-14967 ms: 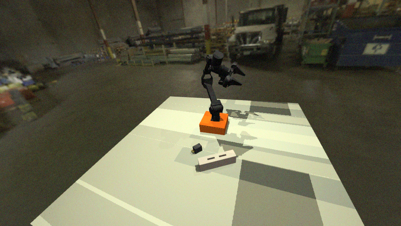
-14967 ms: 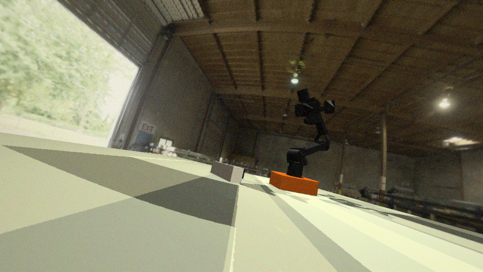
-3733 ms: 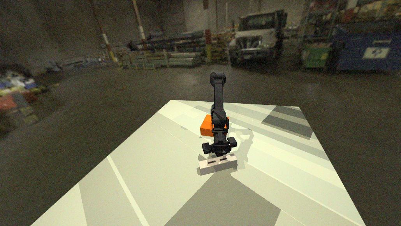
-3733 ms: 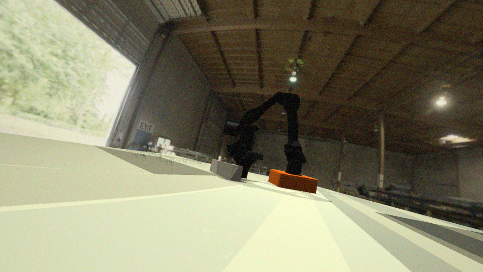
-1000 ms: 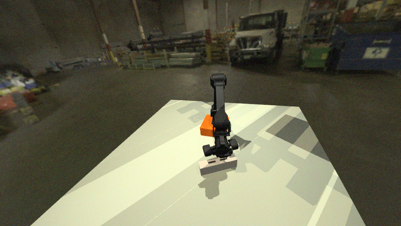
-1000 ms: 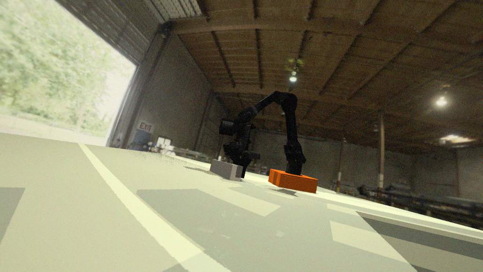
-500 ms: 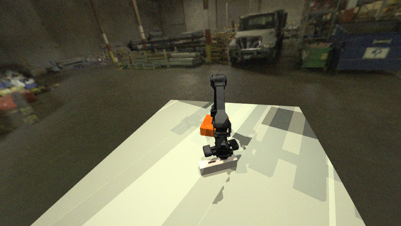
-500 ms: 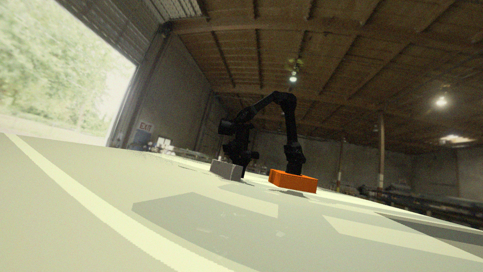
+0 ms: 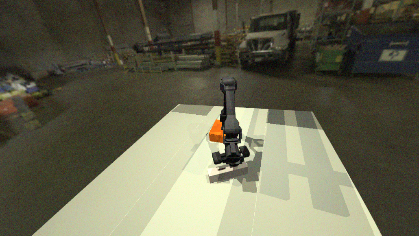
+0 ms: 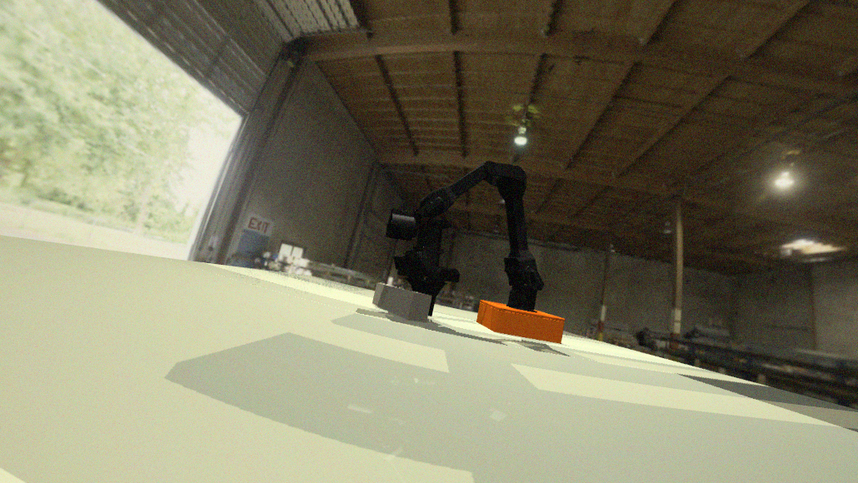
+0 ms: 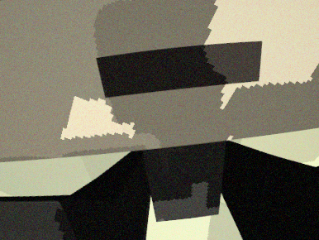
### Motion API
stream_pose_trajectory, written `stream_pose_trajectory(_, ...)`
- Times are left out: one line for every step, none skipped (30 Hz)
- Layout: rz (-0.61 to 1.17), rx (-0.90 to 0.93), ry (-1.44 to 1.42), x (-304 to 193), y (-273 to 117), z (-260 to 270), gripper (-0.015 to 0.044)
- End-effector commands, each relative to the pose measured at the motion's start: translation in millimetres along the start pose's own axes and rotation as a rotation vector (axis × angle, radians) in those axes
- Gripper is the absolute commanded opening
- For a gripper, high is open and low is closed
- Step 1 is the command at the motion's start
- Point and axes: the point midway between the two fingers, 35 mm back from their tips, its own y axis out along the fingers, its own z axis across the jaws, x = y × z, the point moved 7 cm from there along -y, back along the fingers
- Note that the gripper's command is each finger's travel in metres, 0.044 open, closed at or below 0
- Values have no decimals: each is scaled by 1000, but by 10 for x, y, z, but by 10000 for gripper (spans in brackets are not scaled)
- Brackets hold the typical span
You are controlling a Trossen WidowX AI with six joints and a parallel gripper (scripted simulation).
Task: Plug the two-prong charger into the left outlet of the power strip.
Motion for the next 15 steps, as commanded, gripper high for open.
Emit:
stream_pose_trajectory(0,0,0,0,0,0,0)
stream_pose_trajectory(0,0,0,0,0,0,0)
stream_pose_trajectory(0,0,0,0,0,0,0)
stream_pose_trajectory(0,0,0,0,0,0,0)
stream_pose_trajectory(0,0,0,0,0,0,0)
stream_pose_trajectory(0,0,0,0,0,0,0)
stream_pose_trajectory(0,0,0,0,0,0,0)
stream_pose_trajectory(0,0,0,0,0,0,0)
stream_pose_trajectory(0,0,0,0,0,0,0)
stream_pose_trajectory(0,0,0,0,0,0,26)
stream_pose_trajectory(0,0,0,0,0,0,53)
stream_pose_trajectory(0,0,0,0,0,0,79)
stream_pose_trajectory(0,0,0,0,0,0,105)
stream_pose_trajectory(0,0,0,0,0,0,131)
stream_pose_trajectory(0,0,0,0,0,0,157)
